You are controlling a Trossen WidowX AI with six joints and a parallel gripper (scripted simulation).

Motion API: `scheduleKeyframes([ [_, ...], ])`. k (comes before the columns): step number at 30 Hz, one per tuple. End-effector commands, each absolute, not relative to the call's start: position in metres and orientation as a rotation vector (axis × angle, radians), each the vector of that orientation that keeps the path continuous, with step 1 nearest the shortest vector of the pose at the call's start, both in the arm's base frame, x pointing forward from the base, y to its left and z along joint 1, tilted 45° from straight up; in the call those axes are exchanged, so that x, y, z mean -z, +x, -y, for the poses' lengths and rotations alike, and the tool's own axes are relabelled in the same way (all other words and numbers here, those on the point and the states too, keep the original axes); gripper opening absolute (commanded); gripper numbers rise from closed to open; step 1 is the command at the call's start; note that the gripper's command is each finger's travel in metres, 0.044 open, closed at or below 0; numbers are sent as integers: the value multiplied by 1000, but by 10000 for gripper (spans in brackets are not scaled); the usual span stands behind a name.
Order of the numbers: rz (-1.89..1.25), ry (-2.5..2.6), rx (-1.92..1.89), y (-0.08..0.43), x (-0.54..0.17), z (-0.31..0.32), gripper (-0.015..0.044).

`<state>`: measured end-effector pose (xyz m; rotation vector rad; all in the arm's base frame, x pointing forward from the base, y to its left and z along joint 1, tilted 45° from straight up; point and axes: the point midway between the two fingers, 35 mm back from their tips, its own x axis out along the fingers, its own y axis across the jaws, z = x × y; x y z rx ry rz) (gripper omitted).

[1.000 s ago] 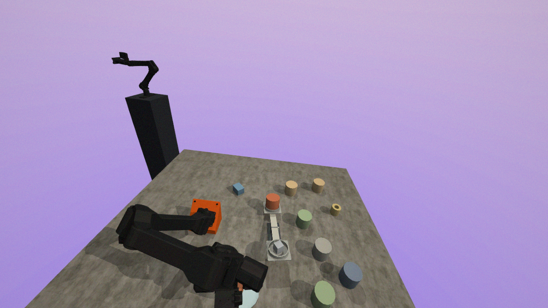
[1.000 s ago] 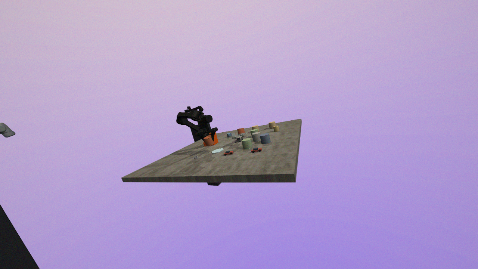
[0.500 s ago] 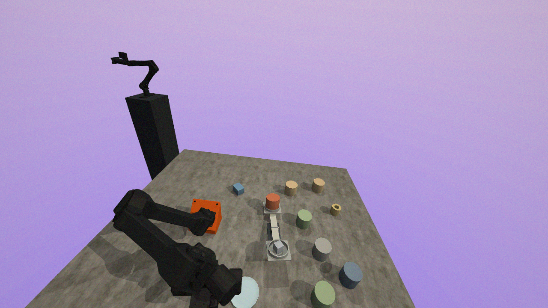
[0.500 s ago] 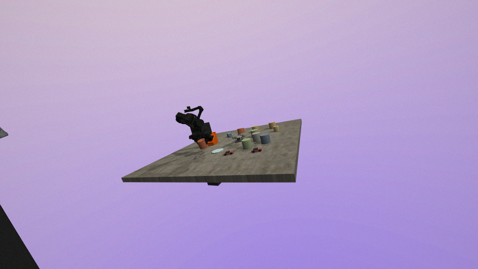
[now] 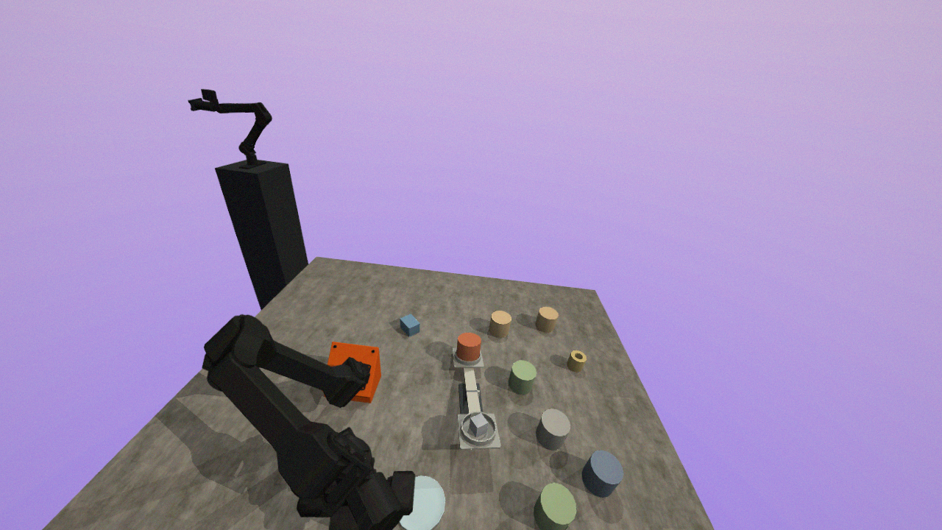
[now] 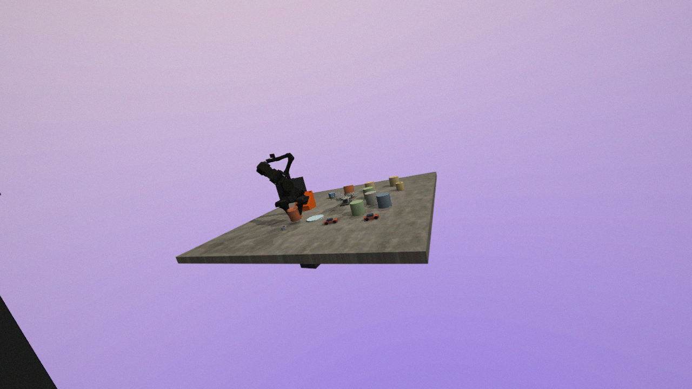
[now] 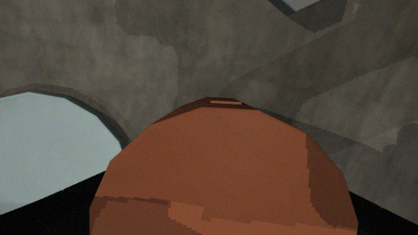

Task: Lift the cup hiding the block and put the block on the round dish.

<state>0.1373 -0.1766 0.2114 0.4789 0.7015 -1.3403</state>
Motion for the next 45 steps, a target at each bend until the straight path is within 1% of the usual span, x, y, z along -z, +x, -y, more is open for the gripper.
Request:
scheduleKeyframes([
  [1, -701, 476, 1334, 138, -208, 180, 0],
  [15, -700, 475, 1334, 140, -194, 194, 0],
  [32, -699, 480, 1337, 139, -203, 185, 440],
  [37, -704, 479, 1333, 135, -234, 153, 440],
  [42, -704, 478, 1333, 135, -235, 152, 440],
  [45, -667, 484, 1296, 144, -239, 147, 361],
])
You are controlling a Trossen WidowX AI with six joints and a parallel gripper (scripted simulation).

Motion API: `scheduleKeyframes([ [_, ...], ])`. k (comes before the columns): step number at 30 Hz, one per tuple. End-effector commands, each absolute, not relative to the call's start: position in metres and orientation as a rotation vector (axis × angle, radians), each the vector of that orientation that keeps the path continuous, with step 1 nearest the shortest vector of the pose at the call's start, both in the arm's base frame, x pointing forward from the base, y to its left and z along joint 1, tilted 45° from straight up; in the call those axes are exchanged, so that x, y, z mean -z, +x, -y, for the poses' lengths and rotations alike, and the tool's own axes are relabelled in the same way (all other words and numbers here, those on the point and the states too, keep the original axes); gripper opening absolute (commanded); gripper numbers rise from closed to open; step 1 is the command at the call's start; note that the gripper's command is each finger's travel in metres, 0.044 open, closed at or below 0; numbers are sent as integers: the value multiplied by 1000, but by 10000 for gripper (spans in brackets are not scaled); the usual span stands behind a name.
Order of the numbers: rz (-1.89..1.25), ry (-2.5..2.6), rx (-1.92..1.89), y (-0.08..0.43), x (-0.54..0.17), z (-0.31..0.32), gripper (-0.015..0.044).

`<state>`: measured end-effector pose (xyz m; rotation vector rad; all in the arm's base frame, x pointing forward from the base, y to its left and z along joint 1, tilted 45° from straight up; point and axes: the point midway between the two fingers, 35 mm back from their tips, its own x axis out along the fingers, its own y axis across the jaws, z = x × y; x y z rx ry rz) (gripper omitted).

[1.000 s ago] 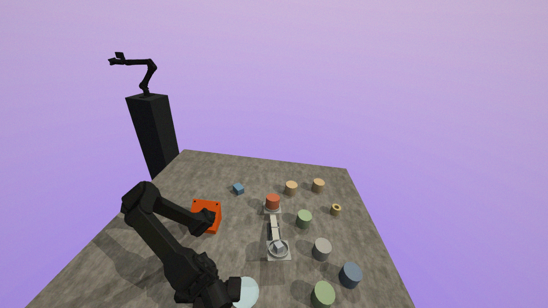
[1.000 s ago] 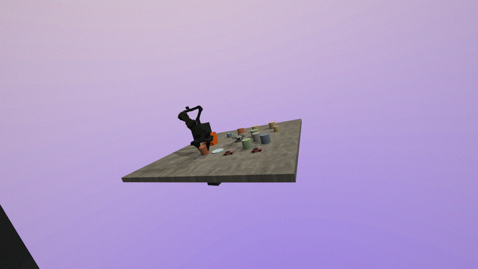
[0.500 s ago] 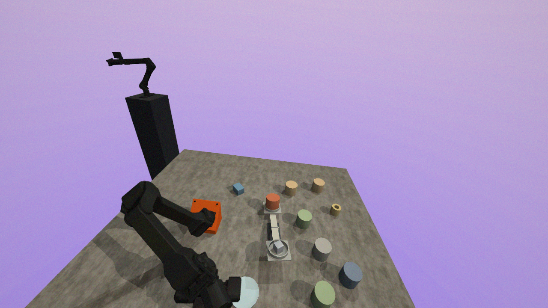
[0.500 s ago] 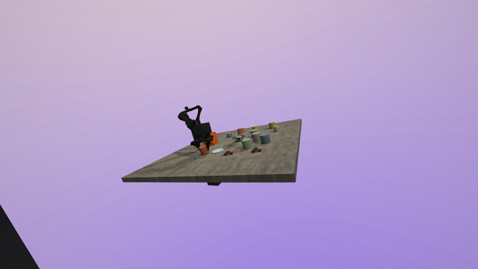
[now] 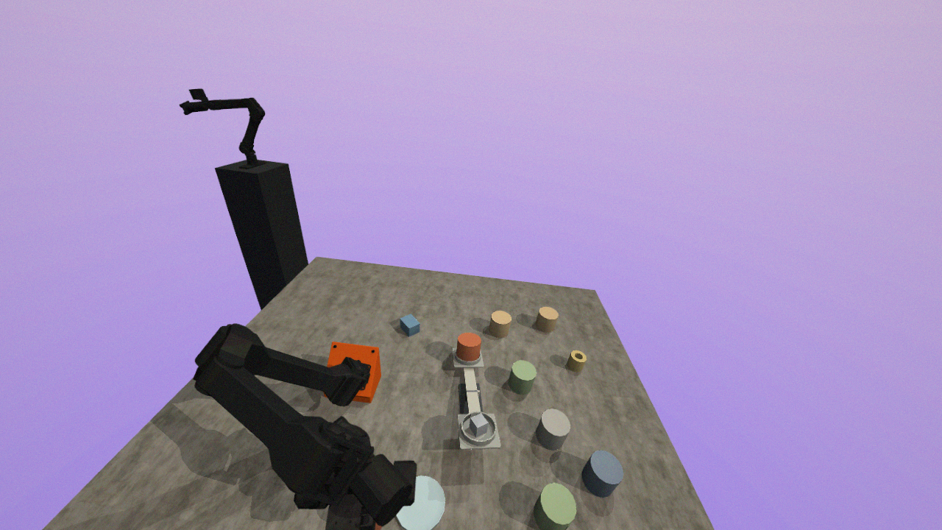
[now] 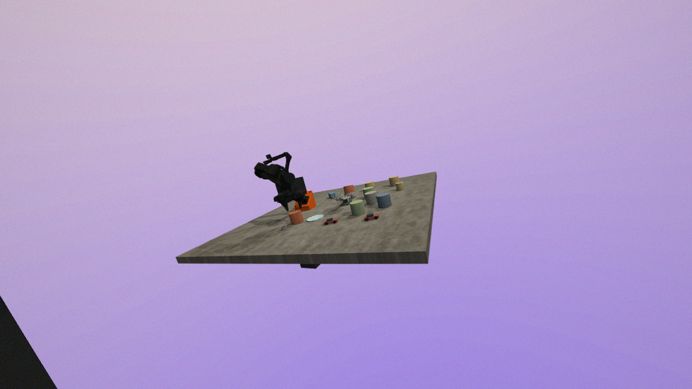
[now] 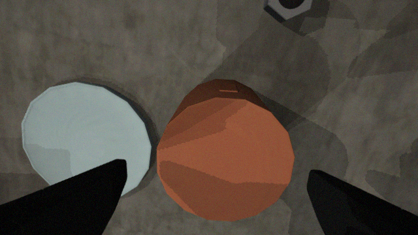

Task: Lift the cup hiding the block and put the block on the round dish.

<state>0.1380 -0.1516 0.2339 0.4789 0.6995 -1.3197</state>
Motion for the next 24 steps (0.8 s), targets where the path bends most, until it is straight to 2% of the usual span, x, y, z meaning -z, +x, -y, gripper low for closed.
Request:
scheduleKeyframes([
  [1, -644, 489, 1270, 149, -242, 144, 335],
  [4, -668, 482, 1247, 165, -241, 138, 260],
  [13, -825, 400, 1186, 237, -224, 99, 260],
  [24, -971, 174, 1112, 317, -166, -6, 260],
])
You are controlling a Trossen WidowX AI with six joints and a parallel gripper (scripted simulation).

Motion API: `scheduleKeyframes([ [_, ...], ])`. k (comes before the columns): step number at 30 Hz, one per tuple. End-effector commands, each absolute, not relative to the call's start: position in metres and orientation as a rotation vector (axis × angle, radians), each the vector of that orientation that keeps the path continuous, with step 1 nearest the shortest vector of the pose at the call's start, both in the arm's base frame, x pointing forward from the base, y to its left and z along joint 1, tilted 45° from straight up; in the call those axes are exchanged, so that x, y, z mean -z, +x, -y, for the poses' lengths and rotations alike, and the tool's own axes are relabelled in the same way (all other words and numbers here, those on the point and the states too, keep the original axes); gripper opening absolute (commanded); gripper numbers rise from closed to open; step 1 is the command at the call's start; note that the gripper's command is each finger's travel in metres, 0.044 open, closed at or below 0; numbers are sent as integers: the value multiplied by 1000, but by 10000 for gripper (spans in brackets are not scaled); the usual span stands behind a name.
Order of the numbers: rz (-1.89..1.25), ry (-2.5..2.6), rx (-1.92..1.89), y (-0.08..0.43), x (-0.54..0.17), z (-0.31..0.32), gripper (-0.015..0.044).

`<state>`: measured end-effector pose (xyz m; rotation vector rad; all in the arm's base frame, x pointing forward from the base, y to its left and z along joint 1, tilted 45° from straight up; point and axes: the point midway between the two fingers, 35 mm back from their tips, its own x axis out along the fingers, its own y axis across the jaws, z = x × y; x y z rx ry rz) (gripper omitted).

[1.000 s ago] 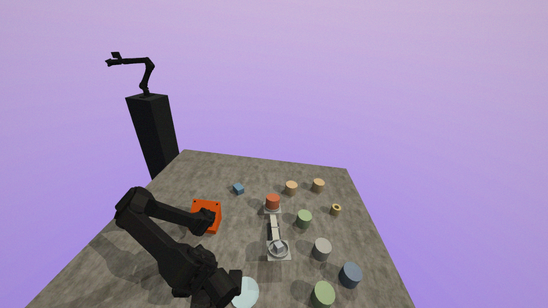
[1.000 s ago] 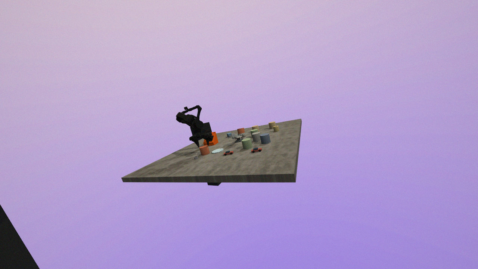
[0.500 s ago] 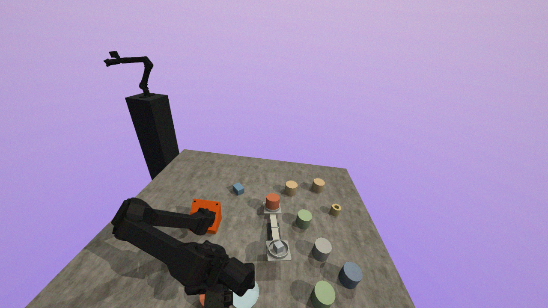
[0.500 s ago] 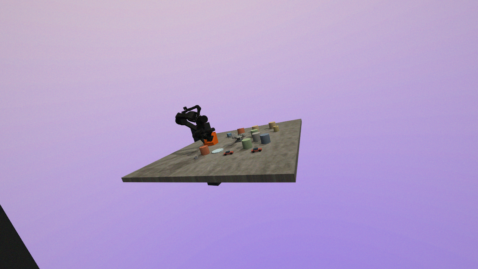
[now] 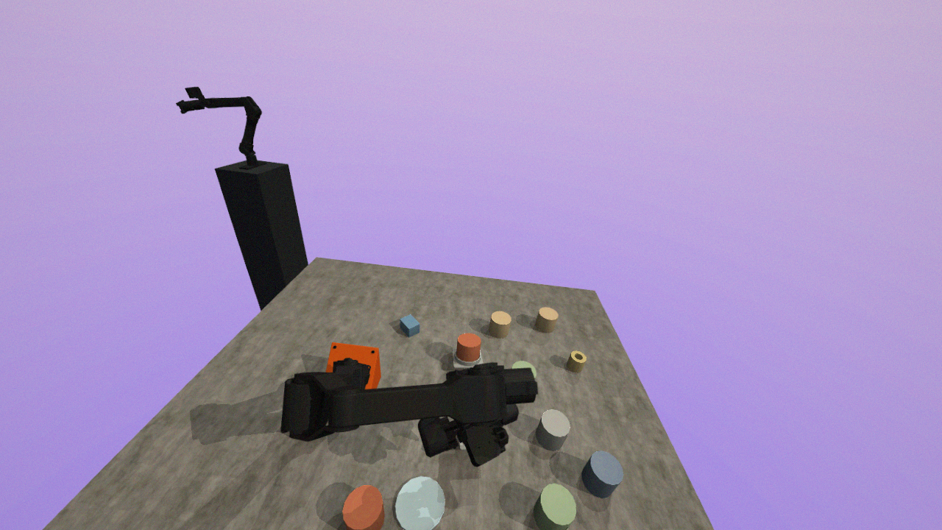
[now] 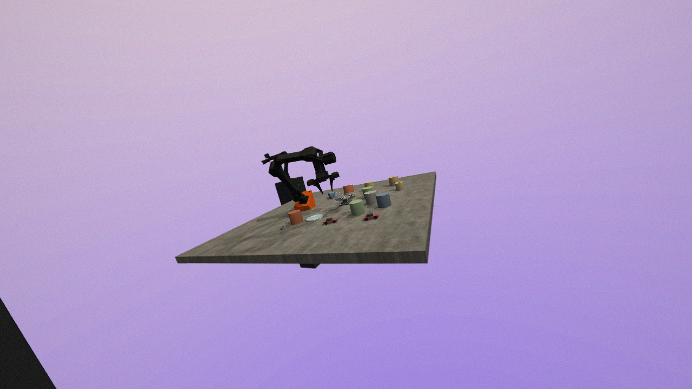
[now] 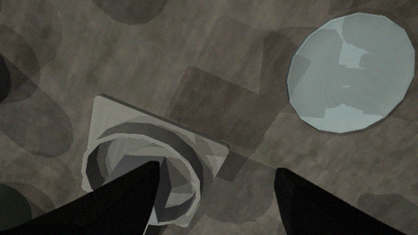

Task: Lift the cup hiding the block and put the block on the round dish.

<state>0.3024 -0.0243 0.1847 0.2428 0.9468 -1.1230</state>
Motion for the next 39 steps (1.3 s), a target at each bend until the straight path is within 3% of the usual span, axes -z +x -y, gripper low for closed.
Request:
scheduleKeyframes([
  [1, -976, 153, 1114, 321, -160, -16, 260],
  [39, -978, 124, 1121, 329, -116, 8, 260],
])
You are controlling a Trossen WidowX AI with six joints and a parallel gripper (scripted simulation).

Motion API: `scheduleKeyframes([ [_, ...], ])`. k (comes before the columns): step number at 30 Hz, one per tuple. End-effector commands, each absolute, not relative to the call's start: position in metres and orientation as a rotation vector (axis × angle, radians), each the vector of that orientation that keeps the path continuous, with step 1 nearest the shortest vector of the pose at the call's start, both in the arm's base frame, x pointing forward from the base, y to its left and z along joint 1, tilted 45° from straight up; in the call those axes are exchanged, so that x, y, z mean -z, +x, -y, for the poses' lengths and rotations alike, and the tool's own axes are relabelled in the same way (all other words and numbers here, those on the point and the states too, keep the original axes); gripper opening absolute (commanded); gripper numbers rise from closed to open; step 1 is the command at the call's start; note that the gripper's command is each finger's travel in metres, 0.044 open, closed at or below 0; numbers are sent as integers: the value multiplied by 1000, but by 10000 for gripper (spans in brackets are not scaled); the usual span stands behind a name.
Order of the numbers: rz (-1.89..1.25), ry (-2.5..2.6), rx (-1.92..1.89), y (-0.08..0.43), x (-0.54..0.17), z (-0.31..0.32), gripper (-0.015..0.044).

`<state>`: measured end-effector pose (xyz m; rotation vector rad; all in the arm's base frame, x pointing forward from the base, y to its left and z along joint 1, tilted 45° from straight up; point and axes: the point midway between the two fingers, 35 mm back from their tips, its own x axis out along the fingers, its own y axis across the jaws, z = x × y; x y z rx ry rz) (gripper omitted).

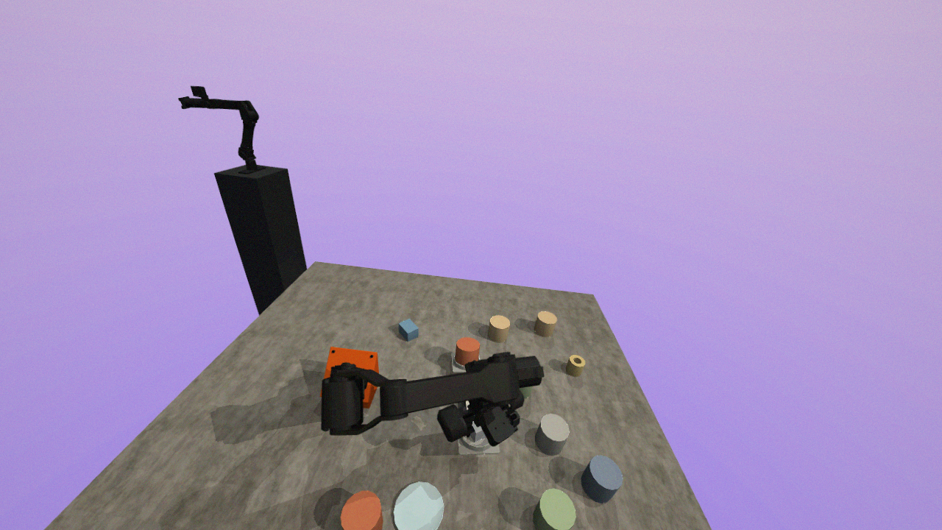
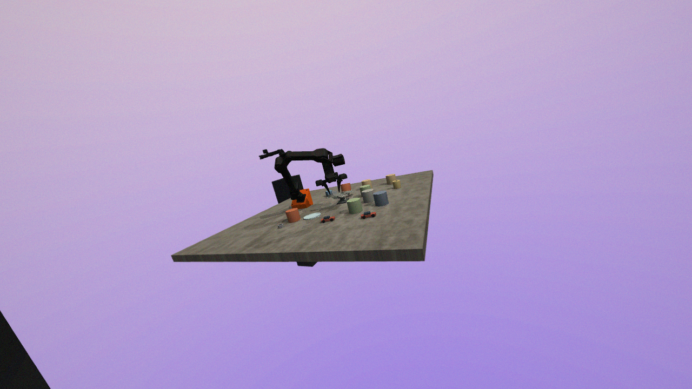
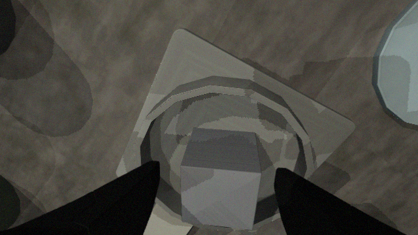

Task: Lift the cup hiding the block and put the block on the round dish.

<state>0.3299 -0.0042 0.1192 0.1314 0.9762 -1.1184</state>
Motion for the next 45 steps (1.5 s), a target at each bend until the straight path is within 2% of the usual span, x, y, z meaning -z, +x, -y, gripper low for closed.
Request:
scheduleKeyframes([
  [1, -978, 124, 1121, 329, -116, 9, 260],
  [5, -978, 124, 1121, 329, -116, 9, 155],
  [12, -978, 124, 1121, 329, -116, 9, 108],
  [16, -979, 119, 1108, 330, -122, 2, 3],
  [32, -987, 68, 1000, 319, -182, -57, 0],
  [45, -998, 102, 1032, 302, -195, 11, 0],
])
